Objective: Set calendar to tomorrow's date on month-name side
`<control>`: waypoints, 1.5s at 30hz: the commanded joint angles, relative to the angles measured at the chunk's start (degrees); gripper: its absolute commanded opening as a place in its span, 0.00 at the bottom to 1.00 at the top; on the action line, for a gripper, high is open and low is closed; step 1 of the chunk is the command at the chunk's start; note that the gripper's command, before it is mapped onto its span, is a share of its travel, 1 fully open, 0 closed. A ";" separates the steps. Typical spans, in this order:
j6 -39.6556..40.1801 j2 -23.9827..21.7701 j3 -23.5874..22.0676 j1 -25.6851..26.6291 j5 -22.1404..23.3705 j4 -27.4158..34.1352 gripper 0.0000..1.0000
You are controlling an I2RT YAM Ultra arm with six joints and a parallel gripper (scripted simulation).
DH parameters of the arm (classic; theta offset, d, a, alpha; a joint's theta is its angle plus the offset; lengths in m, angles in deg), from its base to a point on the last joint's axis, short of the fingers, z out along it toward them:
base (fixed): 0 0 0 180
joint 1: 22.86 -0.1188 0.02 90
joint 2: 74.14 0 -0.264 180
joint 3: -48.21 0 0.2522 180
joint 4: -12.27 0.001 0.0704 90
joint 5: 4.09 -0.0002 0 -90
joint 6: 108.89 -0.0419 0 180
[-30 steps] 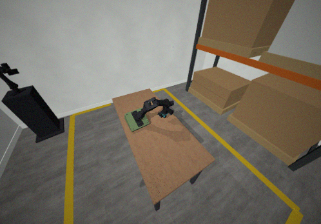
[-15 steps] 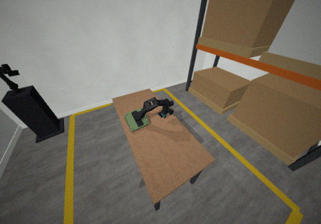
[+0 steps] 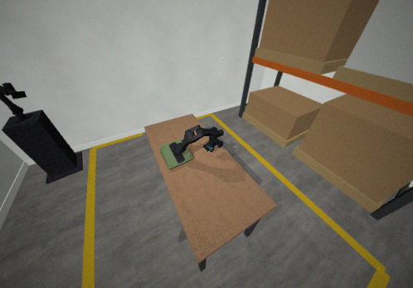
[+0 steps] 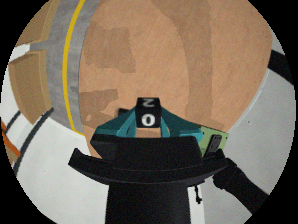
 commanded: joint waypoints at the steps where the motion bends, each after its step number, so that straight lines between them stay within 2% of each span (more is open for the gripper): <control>1: -0.04 -0.34 0.57 -0.68 -0.27 0.02 0.27; 6: -2.97 0.86 1.09 -2.19 -0.20 0.24 0.27; 12: -28.84 11.46 5.74 -15.46 0.41 2.23 0.27; 15: -34.73 13.88 6.80 -18.49 0.55 2.68 0.27; 32: -34.74 14.00 6.63 -18.44 0.54 2.36 0.27; 40: -33.82 14.48 5.28 -17.64 0.43 0.07 0.27; 45: -32.40 15.32 3.37 -16.41 0.28 -3.41 0.27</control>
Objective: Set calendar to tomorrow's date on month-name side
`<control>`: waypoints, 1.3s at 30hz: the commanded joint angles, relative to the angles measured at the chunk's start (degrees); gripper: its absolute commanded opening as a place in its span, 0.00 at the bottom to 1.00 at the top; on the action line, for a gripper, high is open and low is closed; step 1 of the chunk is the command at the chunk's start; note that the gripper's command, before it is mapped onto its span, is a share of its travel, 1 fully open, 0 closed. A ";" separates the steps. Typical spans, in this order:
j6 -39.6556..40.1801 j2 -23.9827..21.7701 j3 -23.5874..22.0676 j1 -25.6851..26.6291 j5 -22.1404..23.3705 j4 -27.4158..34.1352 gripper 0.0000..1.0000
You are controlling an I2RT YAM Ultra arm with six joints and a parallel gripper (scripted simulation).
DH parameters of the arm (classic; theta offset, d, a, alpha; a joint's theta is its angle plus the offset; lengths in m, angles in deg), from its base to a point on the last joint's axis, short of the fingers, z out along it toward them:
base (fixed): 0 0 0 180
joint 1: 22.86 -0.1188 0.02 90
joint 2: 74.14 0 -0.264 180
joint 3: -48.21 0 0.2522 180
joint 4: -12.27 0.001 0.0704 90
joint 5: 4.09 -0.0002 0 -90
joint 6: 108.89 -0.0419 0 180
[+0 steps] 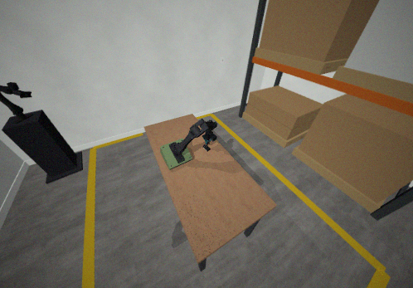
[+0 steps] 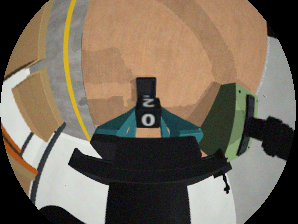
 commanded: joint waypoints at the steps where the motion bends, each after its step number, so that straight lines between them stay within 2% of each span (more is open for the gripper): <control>1: 1.17 -0.01 -0.85 0.14 -0.41 -2.60 0.27; 10: 3.83 2.02 -3.88 2.44 -0.64 -9.01 0.27; 16: 4.48 2.58 -4.52 2.99 -0.69 -10.54 0.27; 39: 4.71 2.78 -4.74 3.19 -0.71 -11.09 0.27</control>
